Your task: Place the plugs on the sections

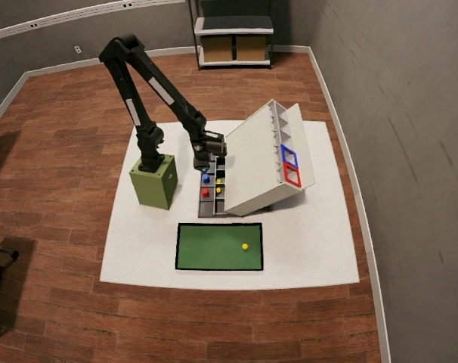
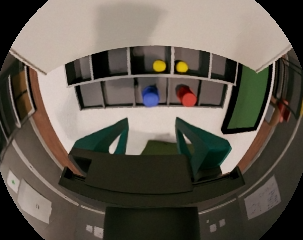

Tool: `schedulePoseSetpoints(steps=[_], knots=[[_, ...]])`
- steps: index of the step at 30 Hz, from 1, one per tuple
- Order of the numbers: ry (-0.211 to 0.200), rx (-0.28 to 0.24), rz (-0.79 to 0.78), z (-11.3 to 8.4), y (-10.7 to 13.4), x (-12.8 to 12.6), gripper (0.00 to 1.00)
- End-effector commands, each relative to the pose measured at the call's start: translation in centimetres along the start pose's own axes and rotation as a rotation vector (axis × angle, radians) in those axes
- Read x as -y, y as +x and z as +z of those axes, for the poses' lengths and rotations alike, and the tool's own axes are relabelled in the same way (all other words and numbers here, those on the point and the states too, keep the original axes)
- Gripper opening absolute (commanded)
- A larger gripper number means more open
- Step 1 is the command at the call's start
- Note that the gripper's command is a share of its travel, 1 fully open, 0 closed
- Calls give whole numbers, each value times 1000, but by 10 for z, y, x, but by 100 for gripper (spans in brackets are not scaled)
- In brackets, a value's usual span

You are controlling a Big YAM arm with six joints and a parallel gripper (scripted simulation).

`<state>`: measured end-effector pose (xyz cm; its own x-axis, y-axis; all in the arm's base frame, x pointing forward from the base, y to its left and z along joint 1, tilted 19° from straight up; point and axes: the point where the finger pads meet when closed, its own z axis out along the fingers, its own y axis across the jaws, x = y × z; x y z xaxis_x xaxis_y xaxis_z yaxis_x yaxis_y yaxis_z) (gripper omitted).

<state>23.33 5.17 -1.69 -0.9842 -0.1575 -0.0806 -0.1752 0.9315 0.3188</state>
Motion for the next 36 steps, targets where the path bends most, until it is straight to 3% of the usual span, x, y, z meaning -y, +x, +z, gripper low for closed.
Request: schedulePoseSetpoints(steps=[1, 8, 36], knots=[[1, 13, -21, -19, -12, 2, 59], [-5, -15, -22, -18, -4, 0, 59], [-4, -7, -20, -20, -7, 1, 59]])
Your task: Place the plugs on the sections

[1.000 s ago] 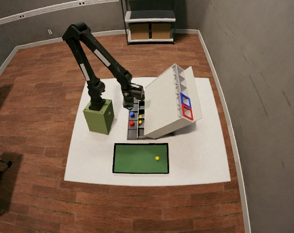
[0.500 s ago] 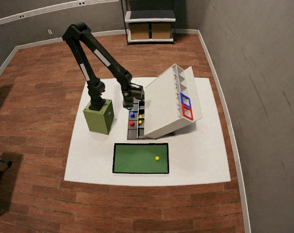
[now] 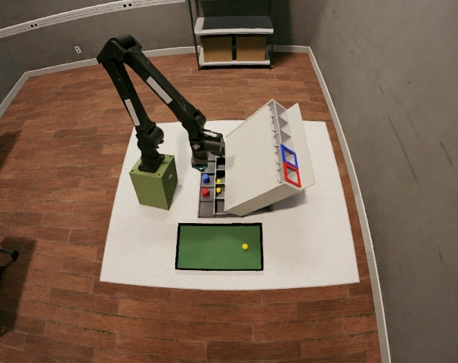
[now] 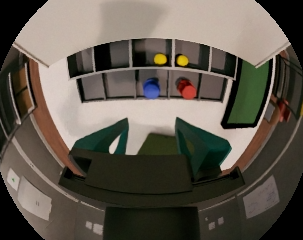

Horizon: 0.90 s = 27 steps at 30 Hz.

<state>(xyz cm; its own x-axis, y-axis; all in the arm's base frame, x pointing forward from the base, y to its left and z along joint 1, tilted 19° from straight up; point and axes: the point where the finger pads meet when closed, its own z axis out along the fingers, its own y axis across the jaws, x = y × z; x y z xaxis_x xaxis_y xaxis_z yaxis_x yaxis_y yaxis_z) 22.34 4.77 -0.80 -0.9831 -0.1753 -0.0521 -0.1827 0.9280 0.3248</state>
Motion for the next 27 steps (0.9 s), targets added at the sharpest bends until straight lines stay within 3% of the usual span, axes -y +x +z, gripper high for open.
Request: schedulePoseSetpoints(steps=[1, 6, 12, 14, 23, 27], knots=[[8, 42, -16, -15, -21, 2, 59], [11, 48, -15, -32, -23, 3, 59], [16, 51, -16, -78, -24, 3, 59], [16, 51, -16, -78, -24, 3, 59], [22, 54, -18, -158, -25, 3, 59], [13, 33, -10, -167, -25, 4, 59]])
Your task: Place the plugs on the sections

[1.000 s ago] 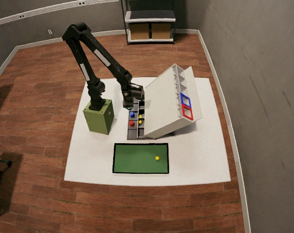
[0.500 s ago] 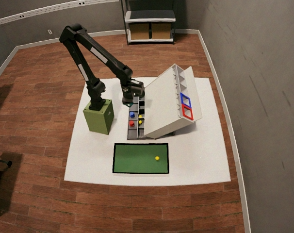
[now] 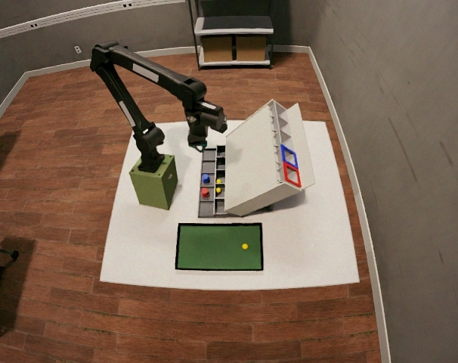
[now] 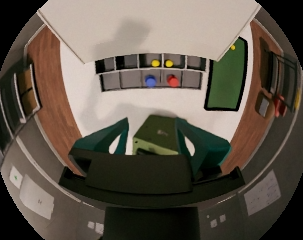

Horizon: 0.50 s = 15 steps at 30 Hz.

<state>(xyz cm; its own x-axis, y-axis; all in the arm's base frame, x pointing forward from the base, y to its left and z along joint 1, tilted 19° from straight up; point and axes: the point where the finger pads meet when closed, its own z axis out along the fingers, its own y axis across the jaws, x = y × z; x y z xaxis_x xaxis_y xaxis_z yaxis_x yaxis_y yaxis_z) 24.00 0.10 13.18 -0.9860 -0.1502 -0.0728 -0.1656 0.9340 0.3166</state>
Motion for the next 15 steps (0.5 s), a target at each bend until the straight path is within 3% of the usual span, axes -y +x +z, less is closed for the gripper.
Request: schedulePoseSetpoints(steps=[1, 2, 4, 7, 15], knots=[[3, 6, -27, -20, -10, 4, 59], [-19, -43, -9, -1, 10, 2, 59], [-19, -43, -9, -1, 10, 2, 59], [4, 5, -49, -17, -9, -1, 59], [3, 2, -44, -15, -7, -1, 59]])
